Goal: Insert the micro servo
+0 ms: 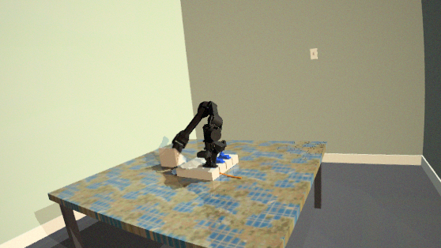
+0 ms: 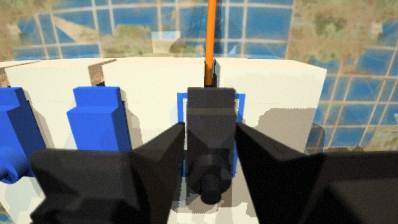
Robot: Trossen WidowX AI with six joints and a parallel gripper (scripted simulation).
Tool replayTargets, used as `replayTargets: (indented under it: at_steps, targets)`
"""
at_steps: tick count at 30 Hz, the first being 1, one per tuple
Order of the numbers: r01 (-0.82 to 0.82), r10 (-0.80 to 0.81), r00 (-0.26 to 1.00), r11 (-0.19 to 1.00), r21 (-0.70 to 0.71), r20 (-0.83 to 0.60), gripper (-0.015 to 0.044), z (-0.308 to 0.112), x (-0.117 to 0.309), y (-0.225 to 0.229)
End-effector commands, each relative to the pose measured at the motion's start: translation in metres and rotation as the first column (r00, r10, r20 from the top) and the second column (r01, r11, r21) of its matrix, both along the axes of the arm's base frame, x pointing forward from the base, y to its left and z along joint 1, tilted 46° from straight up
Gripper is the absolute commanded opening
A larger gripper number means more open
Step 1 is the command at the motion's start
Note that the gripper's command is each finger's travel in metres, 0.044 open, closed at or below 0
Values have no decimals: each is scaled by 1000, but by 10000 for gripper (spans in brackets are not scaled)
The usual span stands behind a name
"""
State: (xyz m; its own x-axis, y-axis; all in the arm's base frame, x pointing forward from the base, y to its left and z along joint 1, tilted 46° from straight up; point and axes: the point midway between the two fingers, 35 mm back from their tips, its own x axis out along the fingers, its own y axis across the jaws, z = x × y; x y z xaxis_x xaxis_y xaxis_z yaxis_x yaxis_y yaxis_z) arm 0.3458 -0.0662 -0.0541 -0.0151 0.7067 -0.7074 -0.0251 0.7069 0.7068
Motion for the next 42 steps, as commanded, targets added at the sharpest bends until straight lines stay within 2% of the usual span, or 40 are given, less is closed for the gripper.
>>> replayTargets:
  at_steps: [1,3,8,12,18,26,32,42]
  targets:
    - [4,-4,1000,1000,-1,1,187,9,1,-10]
    - [4,-4,1000,1000,-2,1,187,23,-1,-22]
    - [4,-4,1000,1000,-2,1,187,26,-2,-24]
    - [11,-11,1000,1000,-7,-2,292,32,-22,-37]
    - [6,-6,1000,1000,-8,-7,440,64,-98,-72]
    - [7,-7,1000,1000,-6,-7,440,72,-108,-79]
    - [25,-26,1000,1000,-10,-8,440,102,-108,-110]
    - [26,-26,1000,1000,-10,-8,440,103,-108,-111]
